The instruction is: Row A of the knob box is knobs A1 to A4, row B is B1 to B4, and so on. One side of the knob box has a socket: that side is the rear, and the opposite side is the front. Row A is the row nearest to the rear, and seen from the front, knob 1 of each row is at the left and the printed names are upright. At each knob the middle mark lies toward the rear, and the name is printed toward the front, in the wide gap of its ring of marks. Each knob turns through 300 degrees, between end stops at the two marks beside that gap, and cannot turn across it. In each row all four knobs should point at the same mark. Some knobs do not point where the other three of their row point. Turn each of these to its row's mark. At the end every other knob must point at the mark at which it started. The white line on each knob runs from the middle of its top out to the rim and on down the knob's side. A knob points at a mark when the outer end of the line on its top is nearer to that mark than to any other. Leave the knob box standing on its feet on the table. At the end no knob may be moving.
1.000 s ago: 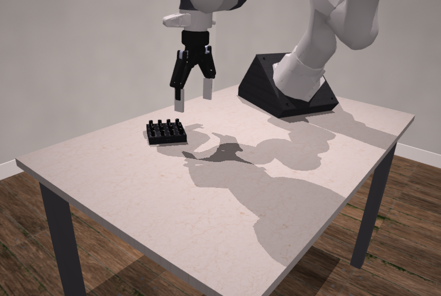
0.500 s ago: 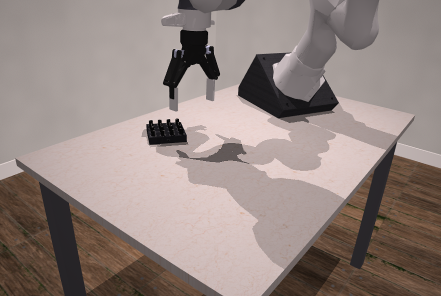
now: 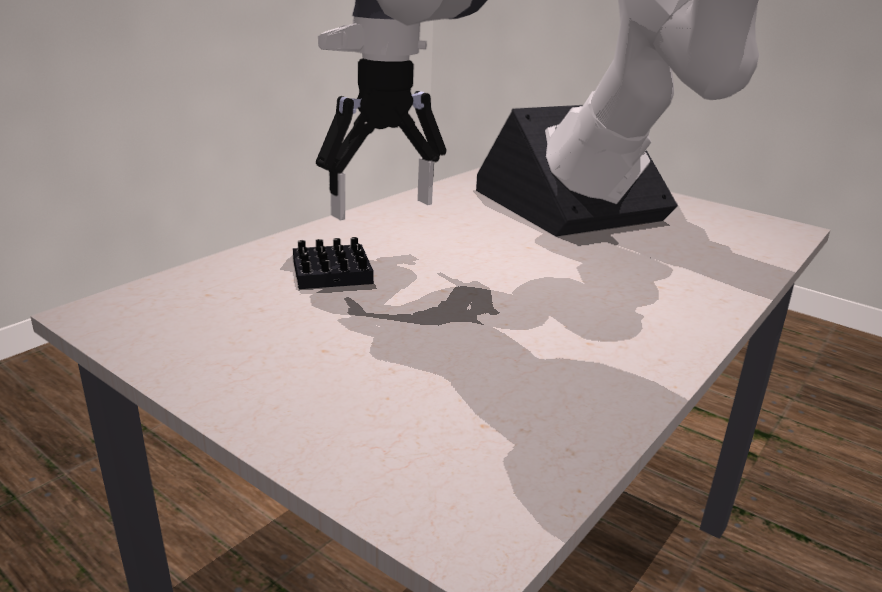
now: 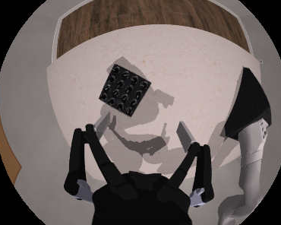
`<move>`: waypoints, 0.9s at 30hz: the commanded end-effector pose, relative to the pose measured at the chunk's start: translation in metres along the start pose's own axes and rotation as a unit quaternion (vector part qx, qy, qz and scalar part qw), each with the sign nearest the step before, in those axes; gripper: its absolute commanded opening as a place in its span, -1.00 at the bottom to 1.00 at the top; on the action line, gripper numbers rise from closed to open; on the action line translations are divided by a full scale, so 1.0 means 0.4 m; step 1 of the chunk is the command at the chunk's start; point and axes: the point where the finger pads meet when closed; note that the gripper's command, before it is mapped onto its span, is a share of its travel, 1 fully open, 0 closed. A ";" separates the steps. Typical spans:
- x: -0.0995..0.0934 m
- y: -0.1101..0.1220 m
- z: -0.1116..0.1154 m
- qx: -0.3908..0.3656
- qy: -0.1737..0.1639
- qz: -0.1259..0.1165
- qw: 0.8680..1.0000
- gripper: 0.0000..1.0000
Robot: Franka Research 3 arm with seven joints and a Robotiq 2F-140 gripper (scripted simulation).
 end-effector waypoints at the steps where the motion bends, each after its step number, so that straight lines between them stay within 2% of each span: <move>1: 0.001 0.000 0.002 0.078 0.004 0.006 0.997 1.00; 11: -0.001 -0.006 0.006 0.134 0.004 0.006 0.991 1.00; 27: -0.005 -0.019 0.013 0.250 0.005 0.006 0.968 1.00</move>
Point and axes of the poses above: the point where the finger pads meet when closed, its own x axis out along the fingers, its own y axis across the jaws, z = x × y, and after that the axes turned 15 degrees about x, right-handed
